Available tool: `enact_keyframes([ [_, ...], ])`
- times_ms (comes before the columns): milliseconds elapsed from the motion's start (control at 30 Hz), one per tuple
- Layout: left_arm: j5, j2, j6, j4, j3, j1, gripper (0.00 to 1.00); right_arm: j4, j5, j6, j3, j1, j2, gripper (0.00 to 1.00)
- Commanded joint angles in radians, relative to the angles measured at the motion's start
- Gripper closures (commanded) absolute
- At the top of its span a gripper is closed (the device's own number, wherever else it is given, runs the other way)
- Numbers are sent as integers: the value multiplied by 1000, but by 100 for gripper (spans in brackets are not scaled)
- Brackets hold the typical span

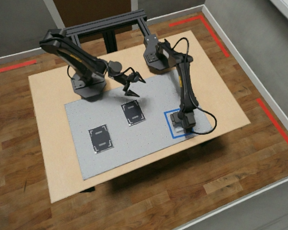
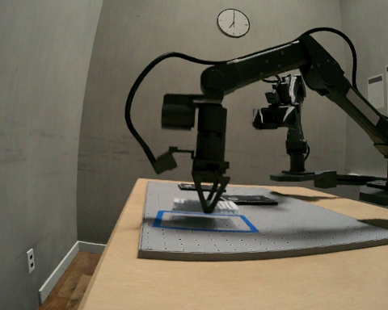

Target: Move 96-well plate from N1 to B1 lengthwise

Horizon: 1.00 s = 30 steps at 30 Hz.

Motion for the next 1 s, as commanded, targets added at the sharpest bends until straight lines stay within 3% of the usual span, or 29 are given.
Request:
enact_keyframes([
  [0, 9, -23, 10, 25, 7, -12, 18, 4, 2, 1, -2, 6, 0, 0],
  [967, 11, -41, 3, 85, -37, 8, 18, 4, 2, 1, -2, 6, 0, 0],
])
